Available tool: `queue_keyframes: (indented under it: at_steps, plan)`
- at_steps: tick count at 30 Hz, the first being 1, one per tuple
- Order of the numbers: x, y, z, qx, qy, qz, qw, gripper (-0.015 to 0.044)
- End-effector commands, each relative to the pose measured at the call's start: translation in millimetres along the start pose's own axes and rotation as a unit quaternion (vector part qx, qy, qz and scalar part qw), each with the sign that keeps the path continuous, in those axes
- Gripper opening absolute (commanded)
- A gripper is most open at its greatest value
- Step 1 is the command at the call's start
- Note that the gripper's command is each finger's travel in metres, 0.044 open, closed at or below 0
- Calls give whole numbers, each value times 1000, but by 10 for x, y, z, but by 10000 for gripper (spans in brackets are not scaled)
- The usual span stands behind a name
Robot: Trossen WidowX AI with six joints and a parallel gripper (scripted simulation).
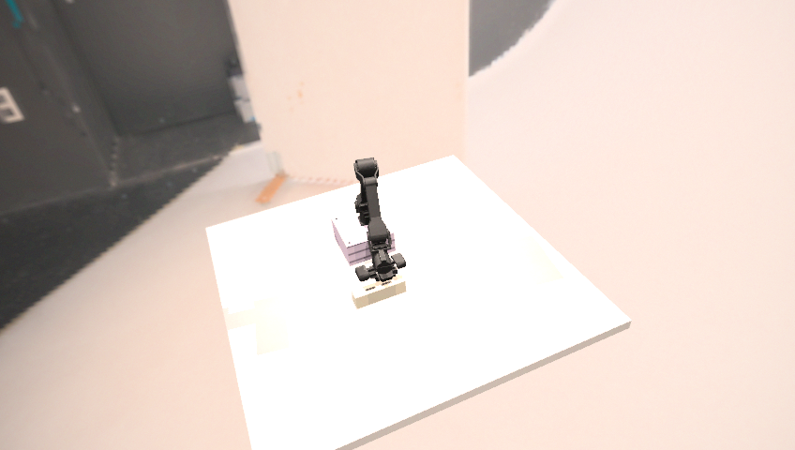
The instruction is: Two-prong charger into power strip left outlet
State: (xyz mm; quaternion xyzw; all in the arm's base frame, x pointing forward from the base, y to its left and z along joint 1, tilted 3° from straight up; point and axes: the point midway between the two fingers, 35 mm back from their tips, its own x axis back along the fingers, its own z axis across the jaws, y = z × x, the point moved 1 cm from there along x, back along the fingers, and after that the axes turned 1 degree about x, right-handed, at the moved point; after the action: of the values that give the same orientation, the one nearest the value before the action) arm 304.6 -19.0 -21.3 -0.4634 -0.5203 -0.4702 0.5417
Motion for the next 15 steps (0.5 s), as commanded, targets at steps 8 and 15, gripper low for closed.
queue_keyframes:
  at_steps: [8,15]
  plan:
    - [30,163,-2,1,-1,-18,1000,0]
    - [30,191,-2,1,-1,-18,1000,0]
